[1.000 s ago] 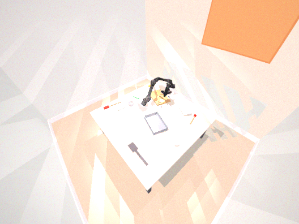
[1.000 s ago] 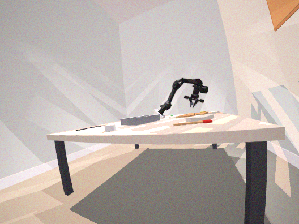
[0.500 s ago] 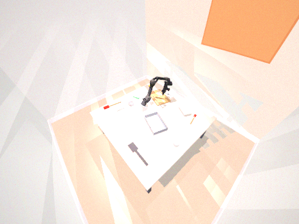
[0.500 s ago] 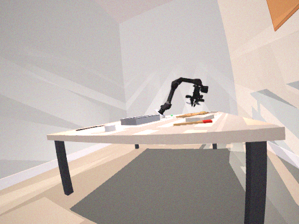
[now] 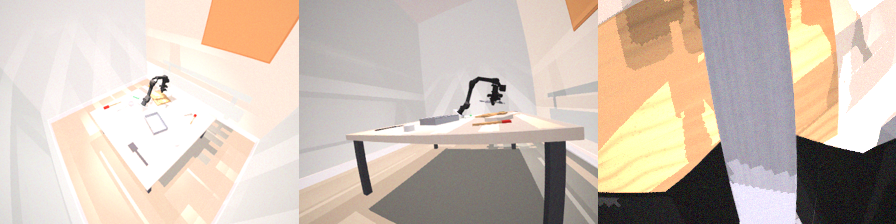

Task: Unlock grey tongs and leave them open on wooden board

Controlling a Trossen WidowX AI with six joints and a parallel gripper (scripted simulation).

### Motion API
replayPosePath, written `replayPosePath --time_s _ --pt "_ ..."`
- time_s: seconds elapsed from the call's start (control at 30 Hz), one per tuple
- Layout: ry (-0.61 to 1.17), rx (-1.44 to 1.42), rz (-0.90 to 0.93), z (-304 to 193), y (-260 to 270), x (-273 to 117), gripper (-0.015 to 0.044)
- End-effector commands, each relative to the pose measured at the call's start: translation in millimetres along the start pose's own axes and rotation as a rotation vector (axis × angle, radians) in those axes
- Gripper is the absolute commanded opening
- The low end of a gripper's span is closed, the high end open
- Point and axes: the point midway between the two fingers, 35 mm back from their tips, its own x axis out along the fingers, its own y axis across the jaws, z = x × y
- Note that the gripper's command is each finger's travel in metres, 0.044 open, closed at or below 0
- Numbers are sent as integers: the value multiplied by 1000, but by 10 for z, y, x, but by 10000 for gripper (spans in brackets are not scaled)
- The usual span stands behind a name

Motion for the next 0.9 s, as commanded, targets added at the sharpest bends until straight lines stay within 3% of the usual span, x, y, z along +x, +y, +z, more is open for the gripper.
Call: replayPosePath --time_s 0.0,0.87 --pt "-43 -172 15 -52 76 -111 -150" --pt "-246 -1097 57 -352 445 -524 -150"
